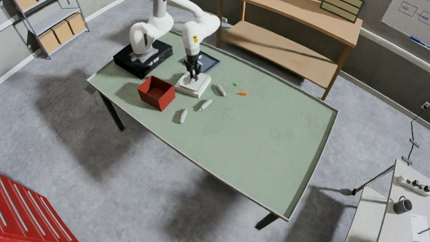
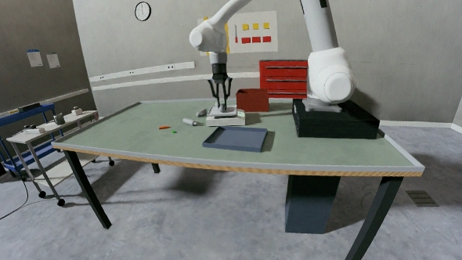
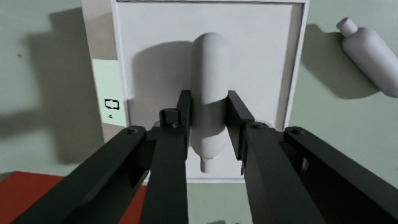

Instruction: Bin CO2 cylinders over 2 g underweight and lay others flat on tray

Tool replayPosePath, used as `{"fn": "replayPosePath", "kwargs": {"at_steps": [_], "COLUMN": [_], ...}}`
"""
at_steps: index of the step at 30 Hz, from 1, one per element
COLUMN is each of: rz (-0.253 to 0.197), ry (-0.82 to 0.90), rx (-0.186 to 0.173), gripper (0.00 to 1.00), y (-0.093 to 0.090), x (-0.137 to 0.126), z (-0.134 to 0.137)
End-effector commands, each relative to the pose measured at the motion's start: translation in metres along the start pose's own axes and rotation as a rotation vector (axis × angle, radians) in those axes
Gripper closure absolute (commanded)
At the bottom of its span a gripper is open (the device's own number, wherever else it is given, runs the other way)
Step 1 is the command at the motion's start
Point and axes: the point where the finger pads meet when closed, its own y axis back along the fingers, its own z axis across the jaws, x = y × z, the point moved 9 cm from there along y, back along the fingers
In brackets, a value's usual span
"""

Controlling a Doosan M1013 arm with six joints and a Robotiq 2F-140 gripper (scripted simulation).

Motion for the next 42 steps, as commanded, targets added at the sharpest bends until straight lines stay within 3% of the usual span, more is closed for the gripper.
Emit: {"fn": "replayPosePath", "kwargs": {"at_steps": [1,5,6,42], "rz": [0.000,0.000,0.000,0.000], "ry": [0.000,0.000,0.000,0.000], "rx": [-0.001,-0.001,-0.001,-0.001], "gripper": [0.90,0.90,0.60,0.60], "y": [0.0005,0.0005,0.0005,0.0013], "x": [0.0000,0.0000,0.0000,0.0000], "z": [0.0004,0.0004,0.0004,0.0004]}}
